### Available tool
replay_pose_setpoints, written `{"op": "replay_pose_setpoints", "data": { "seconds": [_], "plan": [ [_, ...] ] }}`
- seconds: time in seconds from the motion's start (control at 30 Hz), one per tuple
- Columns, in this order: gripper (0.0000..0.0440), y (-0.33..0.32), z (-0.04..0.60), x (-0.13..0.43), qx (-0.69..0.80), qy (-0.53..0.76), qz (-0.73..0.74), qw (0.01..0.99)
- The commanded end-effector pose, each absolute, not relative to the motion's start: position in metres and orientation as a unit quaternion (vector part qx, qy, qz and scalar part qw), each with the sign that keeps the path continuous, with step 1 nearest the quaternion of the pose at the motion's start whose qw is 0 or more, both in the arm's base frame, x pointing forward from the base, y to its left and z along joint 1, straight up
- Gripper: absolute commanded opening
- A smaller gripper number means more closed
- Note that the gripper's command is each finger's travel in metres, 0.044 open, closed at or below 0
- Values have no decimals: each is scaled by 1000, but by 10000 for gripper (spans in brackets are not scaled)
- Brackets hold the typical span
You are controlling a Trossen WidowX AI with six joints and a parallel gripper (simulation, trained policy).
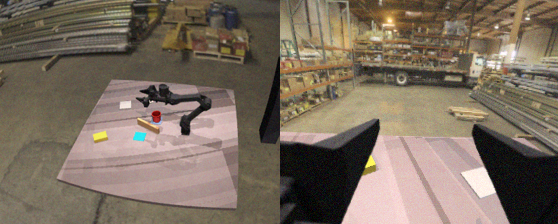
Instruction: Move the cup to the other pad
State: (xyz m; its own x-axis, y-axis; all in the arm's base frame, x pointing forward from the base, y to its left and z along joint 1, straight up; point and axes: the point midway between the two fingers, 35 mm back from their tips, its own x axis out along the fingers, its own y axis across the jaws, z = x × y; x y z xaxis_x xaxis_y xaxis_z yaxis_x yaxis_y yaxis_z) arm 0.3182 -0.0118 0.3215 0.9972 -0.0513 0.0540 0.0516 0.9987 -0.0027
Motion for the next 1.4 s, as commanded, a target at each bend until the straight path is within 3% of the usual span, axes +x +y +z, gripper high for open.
{"op": "replay_pose_setpoints", "data": {
  "seconds": [0.0,0.4,0.47,0.63,0.87,1.37],
  "plan": [
    [374,-12,320,318,0,-23,-26,999],
    [59,-3,300,317,37,44,-19,998],
    [30,-1,297,317,42,59,-17,997],
    [34,6,290,318,57,95,-9,994],
    [91,15,284,319,79,146,1,986],
    [73,28,267,316,109,265,0,958]
  ]
}}
